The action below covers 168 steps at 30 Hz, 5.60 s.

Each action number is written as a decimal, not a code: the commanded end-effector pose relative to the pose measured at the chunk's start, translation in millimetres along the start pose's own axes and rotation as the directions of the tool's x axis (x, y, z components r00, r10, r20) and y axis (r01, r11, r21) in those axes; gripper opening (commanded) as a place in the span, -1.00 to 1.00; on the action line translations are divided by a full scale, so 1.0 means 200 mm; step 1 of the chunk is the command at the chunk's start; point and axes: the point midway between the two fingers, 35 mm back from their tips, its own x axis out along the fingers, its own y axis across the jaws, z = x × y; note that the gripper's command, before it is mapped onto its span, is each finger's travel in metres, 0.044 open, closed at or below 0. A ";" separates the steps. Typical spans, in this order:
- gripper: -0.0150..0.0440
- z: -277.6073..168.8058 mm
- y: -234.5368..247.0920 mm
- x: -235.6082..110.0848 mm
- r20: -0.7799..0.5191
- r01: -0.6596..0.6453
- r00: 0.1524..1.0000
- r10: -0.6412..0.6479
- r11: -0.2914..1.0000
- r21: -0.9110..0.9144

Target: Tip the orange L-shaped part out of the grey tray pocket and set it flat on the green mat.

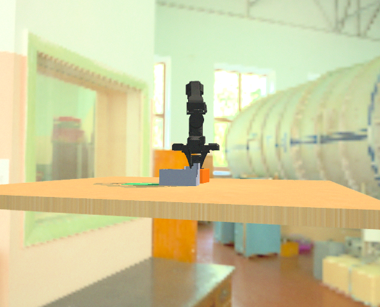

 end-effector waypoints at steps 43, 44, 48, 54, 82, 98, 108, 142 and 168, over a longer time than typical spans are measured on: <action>0.12 0.00 0.02 0.14 -0.002 0.000 1.000 0.000 1.000 0.001; 0.12 -0.01 0.02 0.13 -0.003 0.001 1.000 -0.001 1.000 0.001; 0.12 -0.01 0.05 0.10 -0.007 0.005 1.000 -0.005 1.000 0.001; 0.12 0.01 0.04 -0.02 -0.007 0.005 1.000 -0.005 1.000 0.001; 0.12 0.01 0.01 -0.37 0.009 -0.002 1.000 0.002 1.000 0.006; 0.46 0.04 -0.14 -0.38 0.003 0.002 1.000 -0.005 0.821 0.572; 0.46 0.05 -0.38 -0.39 -0.006 0.006 1.000 -0.013 -0.001 1.000; 0.46 0.05 -0.39 -0.15 -0.006 0.006 1.000 -0.013 -0.001 1.000; 0.19 0.05 -0.39 -0.01 -0.003 0.003 1.000 -0.016 0.002 1.000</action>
